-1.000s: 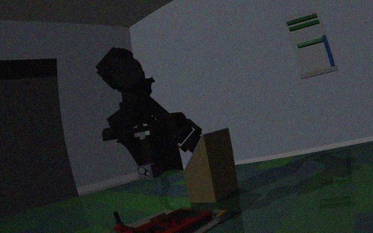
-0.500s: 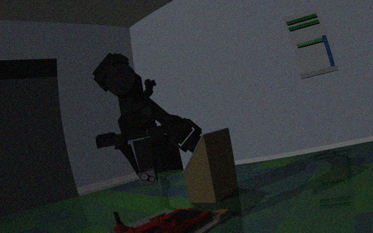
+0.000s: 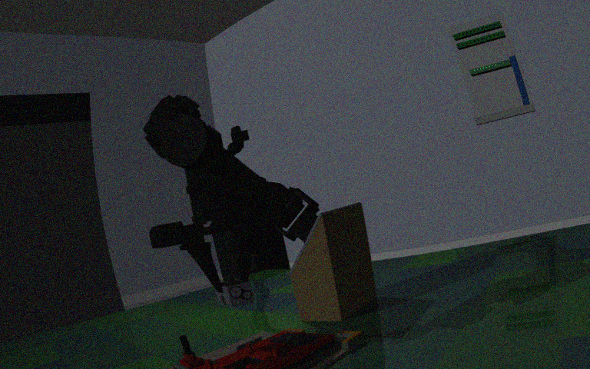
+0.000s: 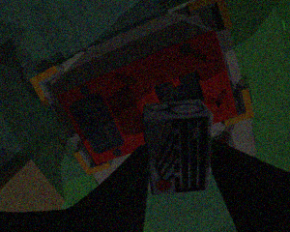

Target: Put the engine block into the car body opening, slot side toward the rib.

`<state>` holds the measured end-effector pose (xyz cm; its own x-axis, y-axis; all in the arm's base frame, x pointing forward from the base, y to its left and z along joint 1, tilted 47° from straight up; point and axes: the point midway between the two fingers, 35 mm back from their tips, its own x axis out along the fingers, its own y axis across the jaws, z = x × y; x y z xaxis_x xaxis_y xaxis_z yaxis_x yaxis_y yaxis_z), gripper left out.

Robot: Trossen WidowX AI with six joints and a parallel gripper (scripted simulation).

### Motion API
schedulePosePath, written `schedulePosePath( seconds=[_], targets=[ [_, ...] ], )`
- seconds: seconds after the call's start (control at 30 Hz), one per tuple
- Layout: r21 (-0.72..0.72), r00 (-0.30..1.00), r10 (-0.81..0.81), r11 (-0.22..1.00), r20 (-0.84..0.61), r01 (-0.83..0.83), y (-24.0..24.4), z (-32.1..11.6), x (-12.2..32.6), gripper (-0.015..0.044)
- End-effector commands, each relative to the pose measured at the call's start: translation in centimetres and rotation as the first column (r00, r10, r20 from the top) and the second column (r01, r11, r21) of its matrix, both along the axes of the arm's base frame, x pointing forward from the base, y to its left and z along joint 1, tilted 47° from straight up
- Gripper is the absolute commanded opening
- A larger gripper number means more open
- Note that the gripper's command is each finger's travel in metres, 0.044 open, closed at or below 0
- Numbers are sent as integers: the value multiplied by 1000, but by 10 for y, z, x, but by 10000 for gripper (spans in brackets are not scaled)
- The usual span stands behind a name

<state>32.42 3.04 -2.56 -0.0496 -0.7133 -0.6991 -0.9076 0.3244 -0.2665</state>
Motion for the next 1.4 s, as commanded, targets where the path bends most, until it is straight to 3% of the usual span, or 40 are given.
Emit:
schedulePosePath(
  seconds=[0.0,0.3,0.63,1.37],
  targets=[
    [0,994,70,998,-84,-71,-5,-6,0,0],
    [50,924,263,964,-278,-260,-13,-13,4,0],
    [146,760,455,886,-464,-441,-21,-21,7,0],
    [459,171,708,602,-685,-654,-40,-38,11,0]
  ],
)
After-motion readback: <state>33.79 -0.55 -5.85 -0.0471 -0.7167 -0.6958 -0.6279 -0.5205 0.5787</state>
